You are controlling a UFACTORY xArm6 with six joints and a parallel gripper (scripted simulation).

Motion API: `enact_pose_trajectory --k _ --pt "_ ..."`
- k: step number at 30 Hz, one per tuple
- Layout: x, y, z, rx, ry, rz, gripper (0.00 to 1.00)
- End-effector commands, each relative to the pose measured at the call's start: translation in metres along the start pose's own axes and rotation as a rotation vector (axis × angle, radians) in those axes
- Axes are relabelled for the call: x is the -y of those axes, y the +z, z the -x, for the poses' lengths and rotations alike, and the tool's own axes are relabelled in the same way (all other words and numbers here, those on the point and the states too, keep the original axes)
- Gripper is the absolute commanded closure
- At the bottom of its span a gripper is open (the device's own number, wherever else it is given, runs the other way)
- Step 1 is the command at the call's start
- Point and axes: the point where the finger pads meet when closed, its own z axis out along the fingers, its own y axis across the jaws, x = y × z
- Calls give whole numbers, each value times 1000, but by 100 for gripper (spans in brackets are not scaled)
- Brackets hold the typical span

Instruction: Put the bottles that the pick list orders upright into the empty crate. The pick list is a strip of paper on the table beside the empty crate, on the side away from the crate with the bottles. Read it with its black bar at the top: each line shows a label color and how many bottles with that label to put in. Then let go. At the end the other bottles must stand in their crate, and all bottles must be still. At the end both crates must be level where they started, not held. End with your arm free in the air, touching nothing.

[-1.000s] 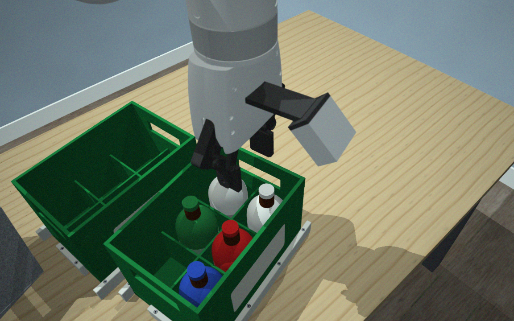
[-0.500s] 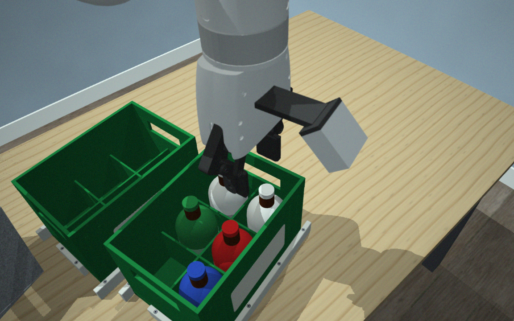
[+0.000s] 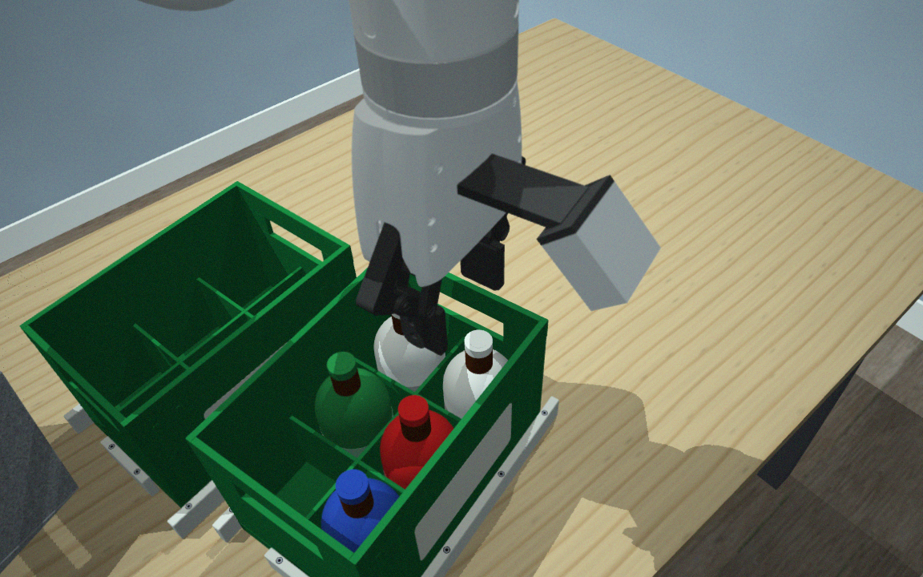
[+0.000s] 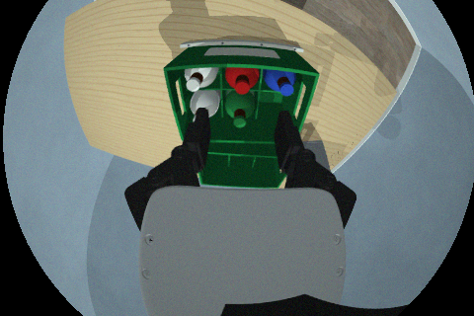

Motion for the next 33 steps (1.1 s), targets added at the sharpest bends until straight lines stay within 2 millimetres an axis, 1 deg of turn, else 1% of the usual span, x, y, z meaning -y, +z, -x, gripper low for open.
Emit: enact_pose_trajectory --k 1,26,33 --pt "1 -2 -1 -4 0 -2 35" --pt "1 -2 -1 -4 0 -2 35" --pt "1 29 14 -4 -233 -2 35"
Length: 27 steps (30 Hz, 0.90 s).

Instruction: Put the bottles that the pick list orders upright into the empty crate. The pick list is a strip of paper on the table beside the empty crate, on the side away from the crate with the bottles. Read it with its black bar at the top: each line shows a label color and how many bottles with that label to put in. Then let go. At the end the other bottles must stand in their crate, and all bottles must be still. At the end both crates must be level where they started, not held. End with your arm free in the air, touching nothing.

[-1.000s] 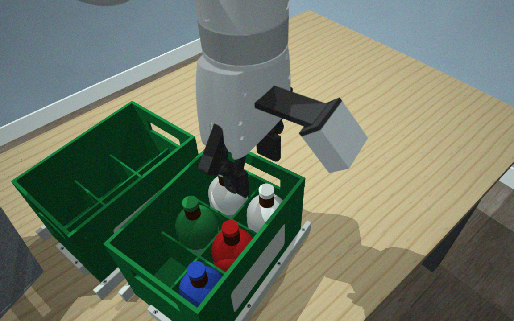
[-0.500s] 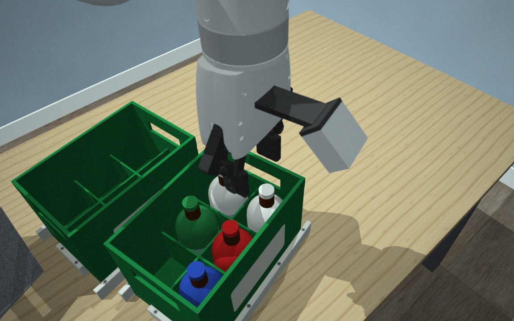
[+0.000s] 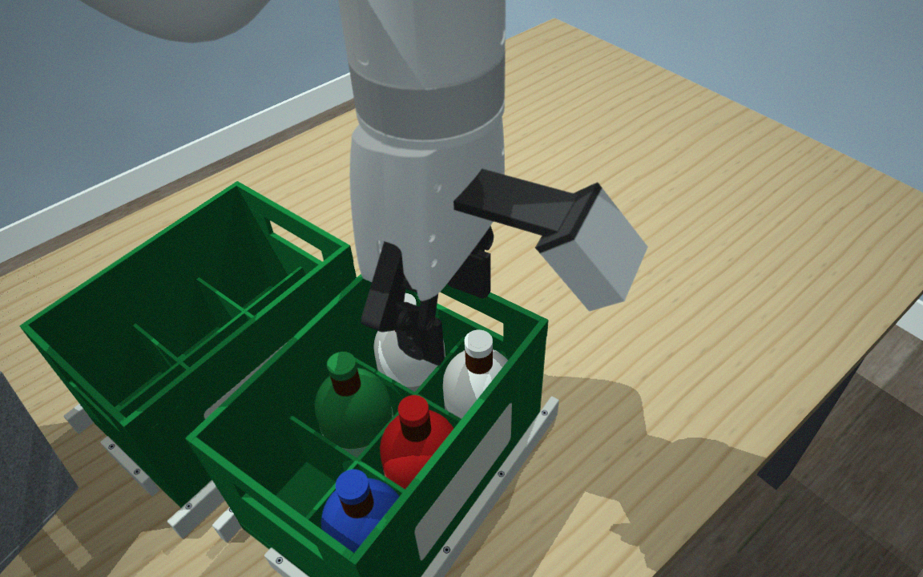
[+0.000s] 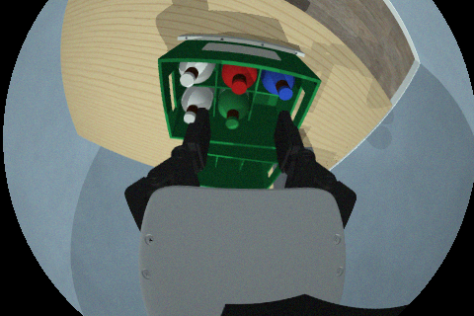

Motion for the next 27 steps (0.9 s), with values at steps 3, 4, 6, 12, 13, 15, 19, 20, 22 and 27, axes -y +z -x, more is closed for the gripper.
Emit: enact_pose_trajectory --k 3,4,6,12,13,15,19,20,22,27 --pt "3 28 13 -7 -218 -6 35" --pt "3 28 13 -7 -218 -6 35" --pt "3 32 15 -7 -255 -6 35" --pt "5 59 28 -8 -455 -5 35" --pt "5 64 31 -8 -485 -5 35" --pt "6 73 35 -8 -549 -5 35" --pt "6 78 38 -8 -673 -5 35" --pt "6 78 38 -8 -673 -5 35" --pt "6 78 38 -8 -673 -5 35" --pt "6 78 38 -8 -673 -5 35"
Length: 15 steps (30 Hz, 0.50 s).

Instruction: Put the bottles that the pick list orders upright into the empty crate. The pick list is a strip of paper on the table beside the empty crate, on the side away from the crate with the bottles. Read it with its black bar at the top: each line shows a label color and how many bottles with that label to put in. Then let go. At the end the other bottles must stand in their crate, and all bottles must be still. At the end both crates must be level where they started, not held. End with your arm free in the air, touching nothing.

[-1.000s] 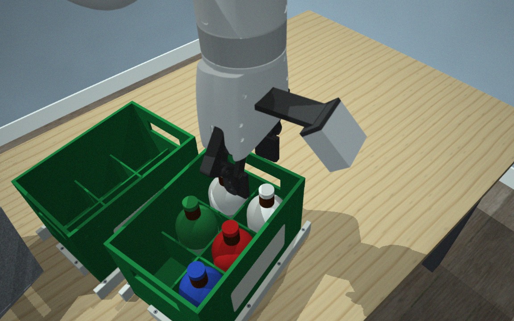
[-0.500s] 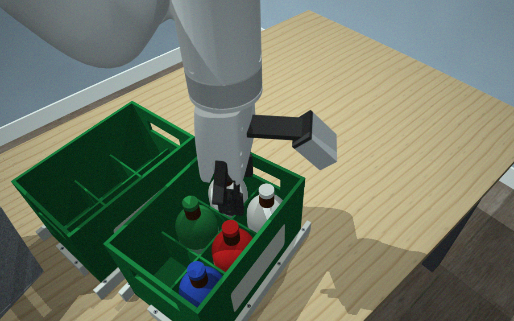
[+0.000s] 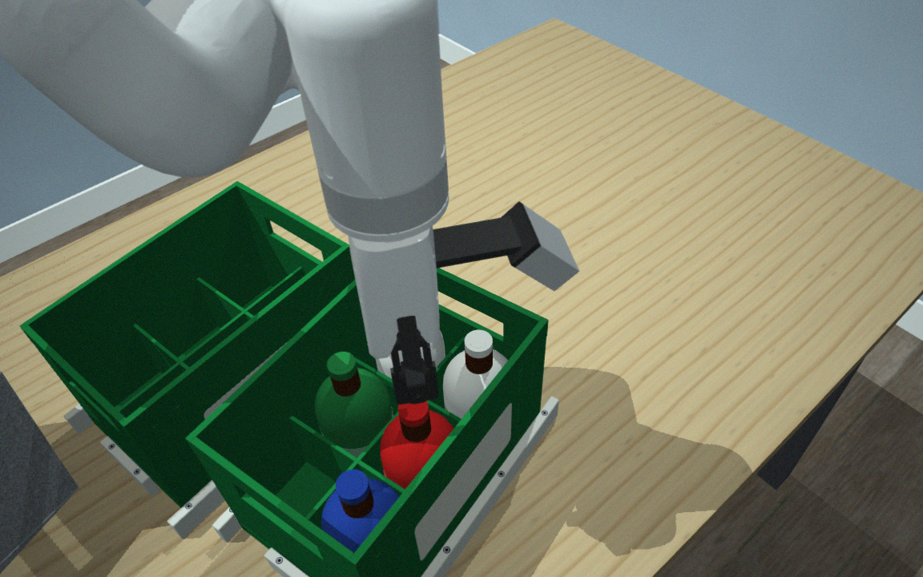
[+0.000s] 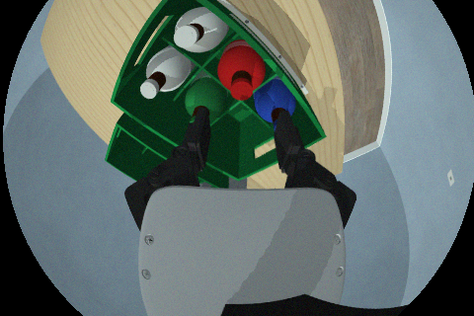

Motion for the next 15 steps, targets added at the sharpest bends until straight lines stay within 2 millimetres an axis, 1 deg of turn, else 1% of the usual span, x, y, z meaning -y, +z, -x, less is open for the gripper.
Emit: enact_pose_trajectory --k 1,15 --pt "0 -1 -1 -4 -3 -2 35" --pt "0 15 -1 -4 -3 -2 35"
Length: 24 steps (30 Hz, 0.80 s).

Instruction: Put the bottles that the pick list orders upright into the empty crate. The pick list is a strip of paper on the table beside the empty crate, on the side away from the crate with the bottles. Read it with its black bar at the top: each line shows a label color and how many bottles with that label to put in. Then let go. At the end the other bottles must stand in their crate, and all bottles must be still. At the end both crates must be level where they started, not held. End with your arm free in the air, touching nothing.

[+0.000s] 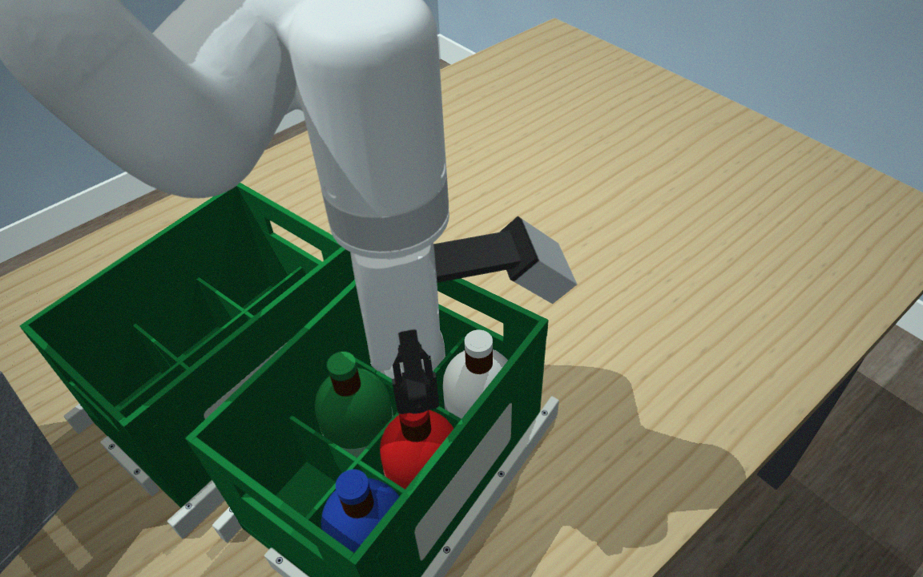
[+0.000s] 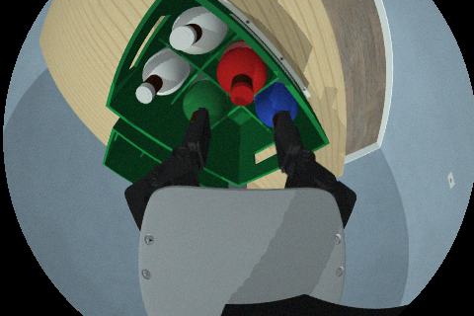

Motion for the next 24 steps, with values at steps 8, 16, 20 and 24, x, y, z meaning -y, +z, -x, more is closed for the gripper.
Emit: enact_pose_trajectory --k 8,16,20,24 --pt "0 13 -2 -4 0 1 35" --pt "0 21 -2 -4 0 1 35" --pt "0 26 -2 -4 0 1 35" --pt "0 31 -2 -4 0 1 35"
